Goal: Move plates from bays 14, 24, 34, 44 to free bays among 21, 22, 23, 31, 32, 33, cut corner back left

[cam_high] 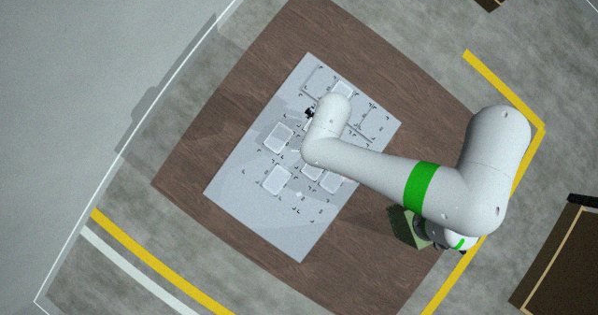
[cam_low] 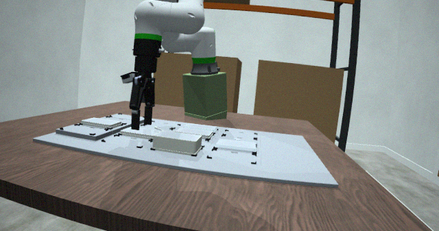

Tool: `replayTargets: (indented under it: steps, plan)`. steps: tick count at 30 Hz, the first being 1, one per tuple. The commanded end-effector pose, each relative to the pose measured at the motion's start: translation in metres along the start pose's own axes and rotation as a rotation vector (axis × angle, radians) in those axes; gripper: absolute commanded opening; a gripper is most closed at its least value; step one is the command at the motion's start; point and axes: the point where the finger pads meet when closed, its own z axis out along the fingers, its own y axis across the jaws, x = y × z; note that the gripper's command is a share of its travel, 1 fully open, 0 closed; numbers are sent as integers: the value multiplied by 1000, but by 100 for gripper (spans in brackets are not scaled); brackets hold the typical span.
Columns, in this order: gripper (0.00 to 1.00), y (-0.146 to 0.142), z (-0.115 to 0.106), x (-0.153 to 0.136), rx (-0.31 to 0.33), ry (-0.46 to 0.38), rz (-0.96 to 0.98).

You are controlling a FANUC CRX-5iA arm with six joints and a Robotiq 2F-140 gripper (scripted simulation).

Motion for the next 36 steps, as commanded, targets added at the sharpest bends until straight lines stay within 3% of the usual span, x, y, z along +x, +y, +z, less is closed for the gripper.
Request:
replayTargets:
  steps: [1, 36]
  plan:
    - [70, -1, -6, 0, 2, 0, 0]
    - [70, -1, -46, 0, 2, 0, 0]
